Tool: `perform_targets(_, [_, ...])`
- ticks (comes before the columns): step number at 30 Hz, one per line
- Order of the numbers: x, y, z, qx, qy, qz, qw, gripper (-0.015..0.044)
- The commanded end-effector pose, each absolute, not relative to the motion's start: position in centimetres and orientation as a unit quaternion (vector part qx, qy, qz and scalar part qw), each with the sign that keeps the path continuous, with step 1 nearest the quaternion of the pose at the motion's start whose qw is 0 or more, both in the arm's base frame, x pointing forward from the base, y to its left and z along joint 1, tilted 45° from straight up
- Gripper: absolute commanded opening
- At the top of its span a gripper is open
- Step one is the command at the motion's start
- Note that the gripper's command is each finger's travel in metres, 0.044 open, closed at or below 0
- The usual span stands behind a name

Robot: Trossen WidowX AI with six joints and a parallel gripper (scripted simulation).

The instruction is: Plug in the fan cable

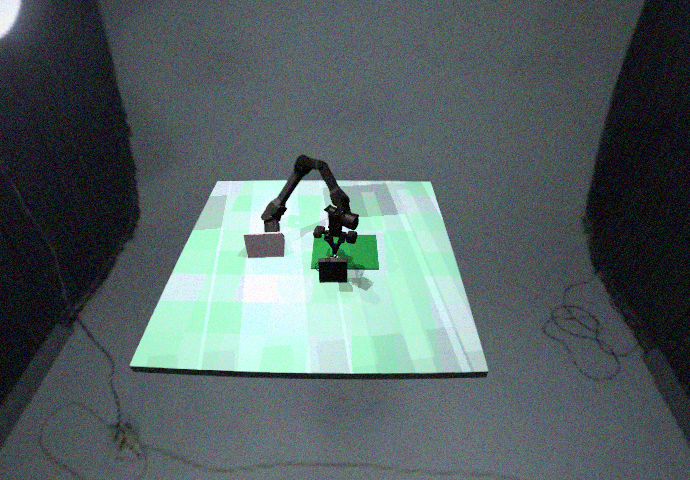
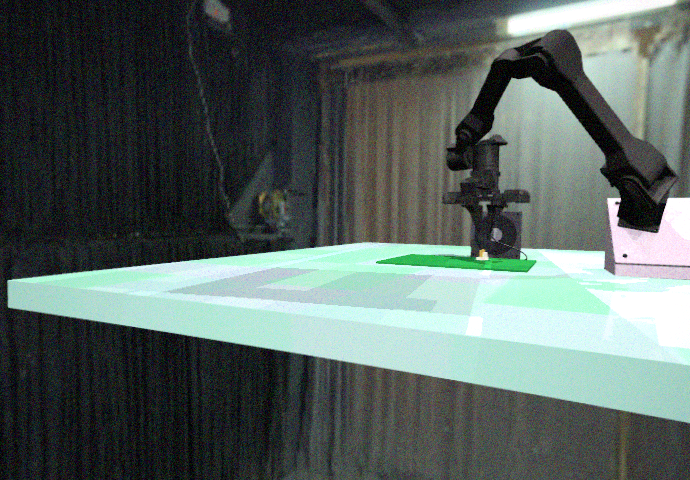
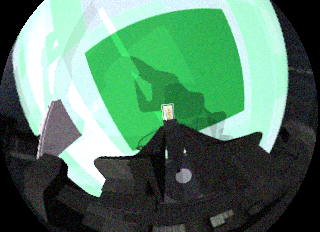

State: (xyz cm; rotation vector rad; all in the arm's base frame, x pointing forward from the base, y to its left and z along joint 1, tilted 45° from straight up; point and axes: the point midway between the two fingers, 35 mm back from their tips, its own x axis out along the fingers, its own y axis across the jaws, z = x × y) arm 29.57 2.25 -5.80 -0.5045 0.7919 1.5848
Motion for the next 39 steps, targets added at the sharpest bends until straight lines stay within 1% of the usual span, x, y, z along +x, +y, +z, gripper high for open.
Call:
perform_targets(1, [29.8, 2.1, -5.9, -0.225, 0.339, 0.685, 0.605, 0.0])
perform_targets(36, [29.9, 2.7, -5.1, -0.224, 0.339, 0.685, 0.605, 0.0])
perform_targets(39, [29.7, 3.6, -6.0, -0.224, 0.339, 0.685, 0.605, 0.0])
